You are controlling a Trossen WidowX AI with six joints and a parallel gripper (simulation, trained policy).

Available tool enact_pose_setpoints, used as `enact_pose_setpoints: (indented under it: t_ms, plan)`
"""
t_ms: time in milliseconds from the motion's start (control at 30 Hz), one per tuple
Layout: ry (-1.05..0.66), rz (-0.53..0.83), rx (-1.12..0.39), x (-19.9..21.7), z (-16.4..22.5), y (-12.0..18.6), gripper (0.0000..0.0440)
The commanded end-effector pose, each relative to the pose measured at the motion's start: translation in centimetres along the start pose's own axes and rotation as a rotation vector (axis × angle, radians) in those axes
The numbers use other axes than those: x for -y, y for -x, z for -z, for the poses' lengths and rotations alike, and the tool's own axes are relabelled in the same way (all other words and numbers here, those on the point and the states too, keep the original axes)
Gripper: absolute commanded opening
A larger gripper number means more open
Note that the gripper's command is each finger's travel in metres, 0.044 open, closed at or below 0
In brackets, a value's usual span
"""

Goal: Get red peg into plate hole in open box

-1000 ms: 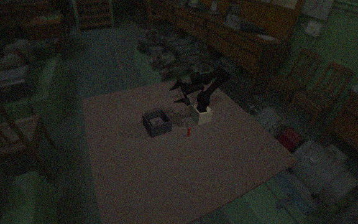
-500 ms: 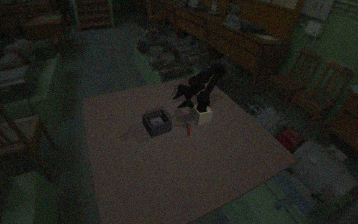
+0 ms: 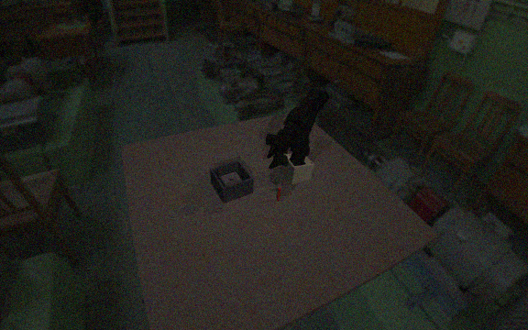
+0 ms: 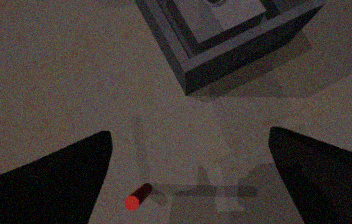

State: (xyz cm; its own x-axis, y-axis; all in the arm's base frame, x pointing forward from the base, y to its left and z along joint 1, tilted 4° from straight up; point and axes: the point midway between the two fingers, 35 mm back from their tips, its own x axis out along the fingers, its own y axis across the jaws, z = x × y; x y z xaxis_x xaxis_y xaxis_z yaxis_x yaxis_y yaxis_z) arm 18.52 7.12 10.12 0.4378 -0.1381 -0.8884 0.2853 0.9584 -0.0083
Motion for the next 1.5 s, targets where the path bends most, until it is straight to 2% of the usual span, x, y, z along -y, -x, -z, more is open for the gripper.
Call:
enact_pose_setpoints:
  t_ms: [0,400,667,967,1467]
  plan:
    - [-0.091,0.061,-0.098,-0.4,1.5,-0.5,0.0382]
    - [-0.28,0.245,-0.269,-1.3,4.5,-3.0,0.037]
    - [-0.382,0.312,-0.328,-2.1,5.8,-5.2,0.0368]
    - [-0.465,0.317,-0.358,-3.3,7.0,-7.8,0.0363]
    - [-0.559,0.25,-0.376,-4.5,9.6,-11.6,0.0363]
